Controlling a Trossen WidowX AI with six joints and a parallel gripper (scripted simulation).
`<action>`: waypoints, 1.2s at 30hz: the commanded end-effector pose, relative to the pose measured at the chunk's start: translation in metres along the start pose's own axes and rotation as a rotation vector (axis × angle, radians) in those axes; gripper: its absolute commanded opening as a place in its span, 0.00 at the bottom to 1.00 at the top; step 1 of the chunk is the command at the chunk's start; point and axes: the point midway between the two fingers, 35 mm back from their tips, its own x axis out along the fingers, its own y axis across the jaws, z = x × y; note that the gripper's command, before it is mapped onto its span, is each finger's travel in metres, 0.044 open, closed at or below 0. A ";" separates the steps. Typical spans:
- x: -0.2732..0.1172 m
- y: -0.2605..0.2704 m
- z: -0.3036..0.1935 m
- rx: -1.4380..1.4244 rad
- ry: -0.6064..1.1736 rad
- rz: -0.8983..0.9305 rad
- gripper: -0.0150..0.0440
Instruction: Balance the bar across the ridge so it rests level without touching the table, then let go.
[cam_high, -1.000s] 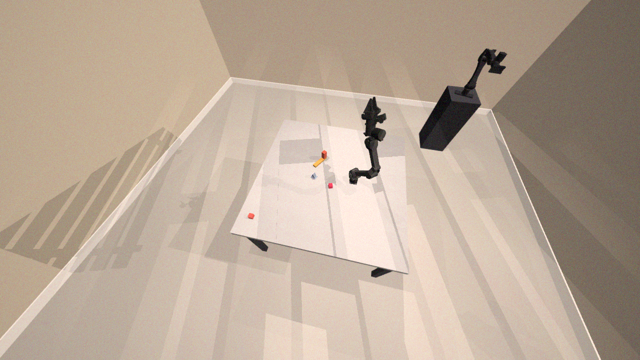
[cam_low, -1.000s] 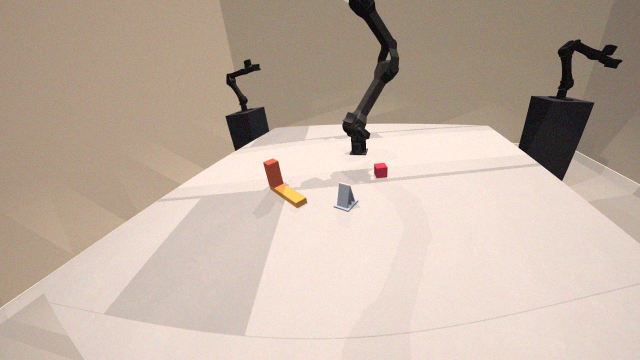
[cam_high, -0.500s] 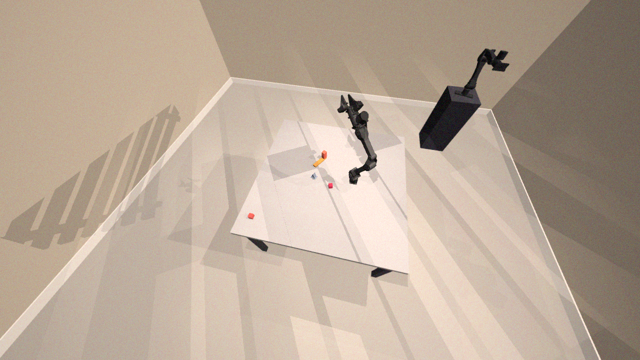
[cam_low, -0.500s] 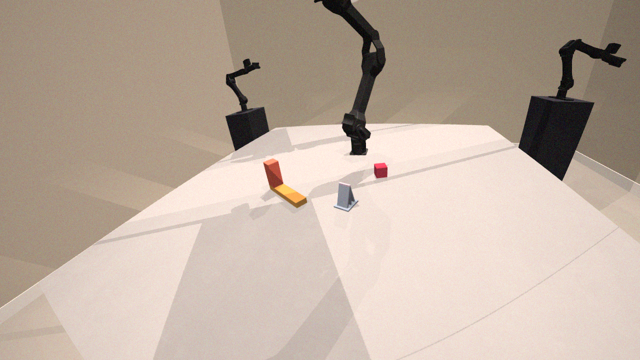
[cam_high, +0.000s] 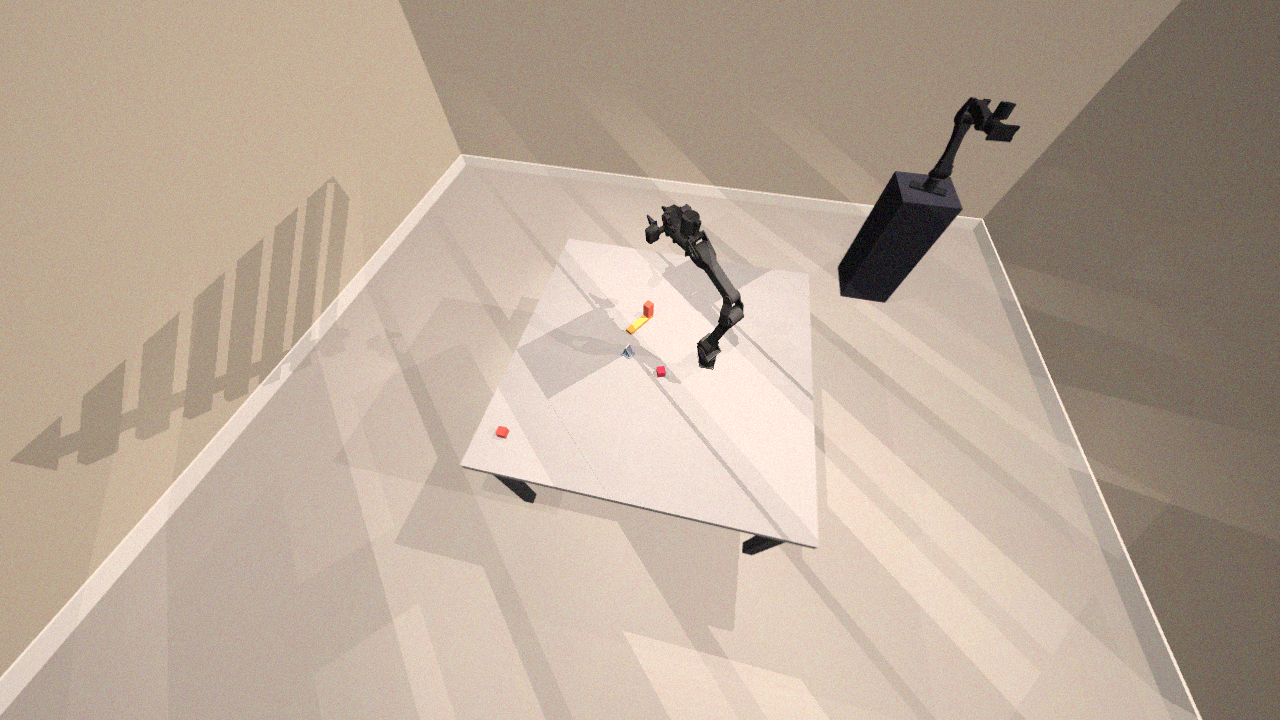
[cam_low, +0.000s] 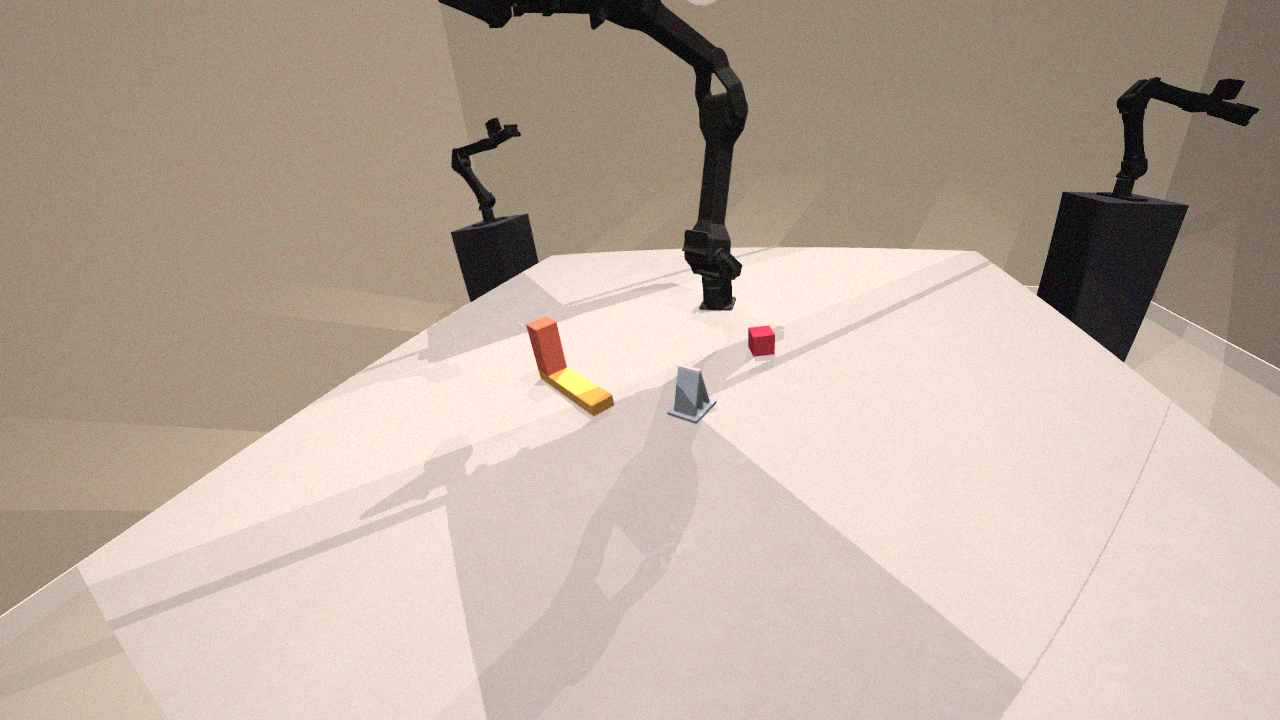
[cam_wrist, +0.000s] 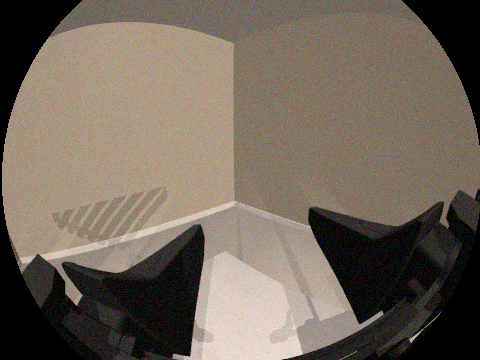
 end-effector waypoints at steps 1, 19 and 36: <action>0.021 0.018 -0.039 -0.143 0.146 0.067 0.79; 0.046 0.087 -0.199 -0.728 0.664 0.516 0.79; -0.002 0.132 -0.315 -1.164 0.973 1.204 0.79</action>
